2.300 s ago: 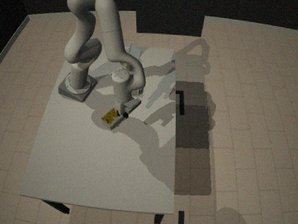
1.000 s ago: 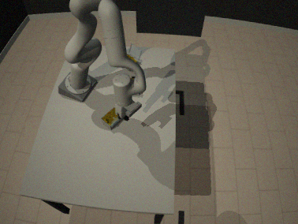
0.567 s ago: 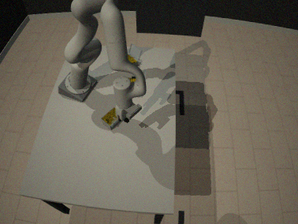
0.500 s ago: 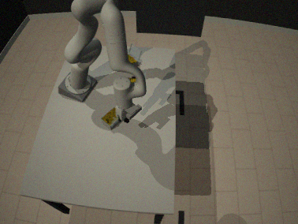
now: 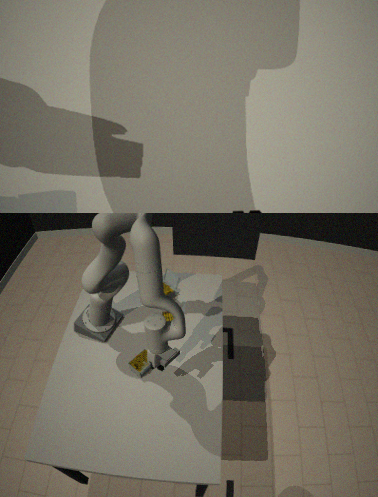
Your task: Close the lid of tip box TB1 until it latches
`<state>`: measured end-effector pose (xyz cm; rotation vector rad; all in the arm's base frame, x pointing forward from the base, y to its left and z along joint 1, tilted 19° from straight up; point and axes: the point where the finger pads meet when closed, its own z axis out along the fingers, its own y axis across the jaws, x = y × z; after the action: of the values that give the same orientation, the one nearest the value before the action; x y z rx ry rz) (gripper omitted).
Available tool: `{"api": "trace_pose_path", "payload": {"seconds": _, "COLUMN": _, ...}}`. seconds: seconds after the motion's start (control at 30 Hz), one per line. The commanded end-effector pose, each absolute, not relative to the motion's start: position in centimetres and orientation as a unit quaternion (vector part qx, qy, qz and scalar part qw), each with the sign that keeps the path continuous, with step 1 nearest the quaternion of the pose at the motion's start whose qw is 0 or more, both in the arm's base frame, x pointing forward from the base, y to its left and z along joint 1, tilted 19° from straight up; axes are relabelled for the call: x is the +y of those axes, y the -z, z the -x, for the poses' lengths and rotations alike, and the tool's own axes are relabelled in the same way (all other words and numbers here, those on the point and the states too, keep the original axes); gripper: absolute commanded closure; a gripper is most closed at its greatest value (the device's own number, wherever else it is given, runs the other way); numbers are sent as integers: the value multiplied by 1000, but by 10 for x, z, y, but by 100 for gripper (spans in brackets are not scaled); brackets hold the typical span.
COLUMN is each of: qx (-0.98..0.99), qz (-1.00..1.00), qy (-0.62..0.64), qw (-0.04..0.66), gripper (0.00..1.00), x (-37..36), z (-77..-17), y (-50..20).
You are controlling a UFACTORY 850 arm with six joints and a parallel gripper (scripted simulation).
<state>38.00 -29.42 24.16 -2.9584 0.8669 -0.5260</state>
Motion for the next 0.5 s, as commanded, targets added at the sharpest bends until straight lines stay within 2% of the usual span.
{"api": "trace_pose_path", "payload": {"seconds": 0.0, "qx": 277, "qz": 946, "qy": 169, "qw": 7, "gripper": 100, "x": -295, "z": -381, "y": -242}}
{"api": "trace_pose_path", "payload": {"seconds": 0.47, "qx": 277, "qz": 946, "qy": 169, "qw": 7, "gripper": 100, "x": -290, "z": -373, "y": -240}}
